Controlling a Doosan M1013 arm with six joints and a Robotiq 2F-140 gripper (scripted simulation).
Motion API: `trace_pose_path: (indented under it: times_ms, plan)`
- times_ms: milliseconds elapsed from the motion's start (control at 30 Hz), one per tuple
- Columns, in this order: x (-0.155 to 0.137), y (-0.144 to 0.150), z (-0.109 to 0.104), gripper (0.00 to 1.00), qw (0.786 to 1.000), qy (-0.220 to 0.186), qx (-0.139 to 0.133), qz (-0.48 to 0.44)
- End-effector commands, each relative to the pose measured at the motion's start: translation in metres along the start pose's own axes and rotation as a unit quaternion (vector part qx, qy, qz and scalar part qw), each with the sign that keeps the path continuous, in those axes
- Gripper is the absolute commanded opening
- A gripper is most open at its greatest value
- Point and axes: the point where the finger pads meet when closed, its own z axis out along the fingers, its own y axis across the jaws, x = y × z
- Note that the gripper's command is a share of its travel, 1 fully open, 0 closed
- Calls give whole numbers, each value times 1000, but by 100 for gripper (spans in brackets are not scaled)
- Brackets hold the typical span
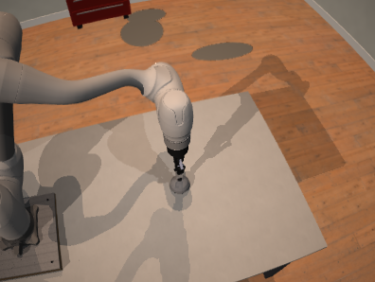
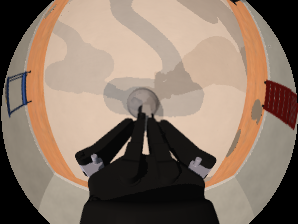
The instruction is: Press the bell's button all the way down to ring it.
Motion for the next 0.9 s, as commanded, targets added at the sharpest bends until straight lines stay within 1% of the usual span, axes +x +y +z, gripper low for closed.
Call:
trace_pose_path:
  times_ms: [0,867]
  plan:
    - [0,0,0,0,1000,0,0,0]
    - [0,0,3,0,1000,0,0,0]
